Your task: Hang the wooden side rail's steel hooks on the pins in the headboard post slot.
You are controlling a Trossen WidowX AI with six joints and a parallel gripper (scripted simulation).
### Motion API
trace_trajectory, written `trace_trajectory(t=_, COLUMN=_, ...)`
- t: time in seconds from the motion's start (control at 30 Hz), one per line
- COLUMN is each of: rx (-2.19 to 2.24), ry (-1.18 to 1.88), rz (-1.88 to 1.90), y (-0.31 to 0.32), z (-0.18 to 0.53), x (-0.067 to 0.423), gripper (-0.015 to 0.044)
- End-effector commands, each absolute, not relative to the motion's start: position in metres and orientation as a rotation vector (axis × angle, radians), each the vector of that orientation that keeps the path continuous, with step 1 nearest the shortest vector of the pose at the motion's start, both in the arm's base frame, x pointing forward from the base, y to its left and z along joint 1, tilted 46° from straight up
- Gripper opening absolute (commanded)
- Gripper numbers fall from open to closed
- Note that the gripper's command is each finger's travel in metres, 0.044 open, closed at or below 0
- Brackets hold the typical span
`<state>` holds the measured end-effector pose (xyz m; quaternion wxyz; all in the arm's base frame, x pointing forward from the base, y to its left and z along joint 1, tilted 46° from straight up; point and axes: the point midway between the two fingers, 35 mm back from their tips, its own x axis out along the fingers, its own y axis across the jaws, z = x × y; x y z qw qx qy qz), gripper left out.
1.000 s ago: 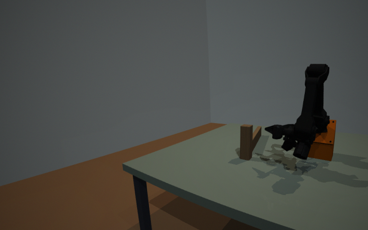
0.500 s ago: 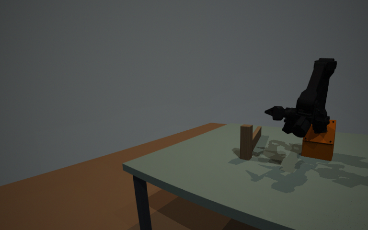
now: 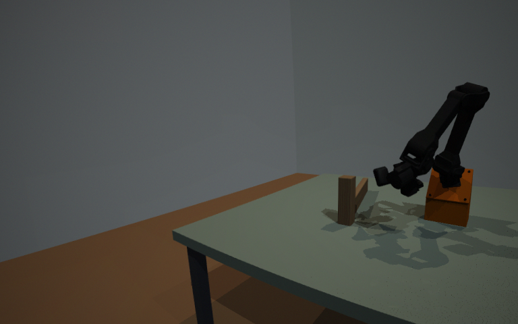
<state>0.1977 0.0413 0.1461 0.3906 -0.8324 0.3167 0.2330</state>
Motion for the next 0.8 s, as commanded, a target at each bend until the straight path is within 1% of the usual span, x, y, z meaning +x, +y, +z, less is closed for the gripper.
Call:
trace_trajectory(t=0.0, rx=-2.063, ry=0.742, rz=0.879, y=0.050, z=0.116, x=0.204, gripper=0.0440)
trace_trajectory(t=0.17, rx=-2.006, ry=0.561, rz=1.099, y=0.062, z=0.096, x=0.213, gripper=0.0440)
trace_trajectory(t=0.37, rx=-1.975, ry=0.262, rz=1.212, y=0.071, z=0.090, x=0.229, gripper=0.0440)
trace_trajectory(t=0.57, rx=-2.006, ry=-0.116, rz=1.202, y=0.074, z=0.098, x=0.244, gripper=0.0440)
trace_trajectory(t=0.77, rx=-2.101, ry=-0.521, rz=1.045, y=0.068, z=0.118, x=0.254, gripper=0.0440)
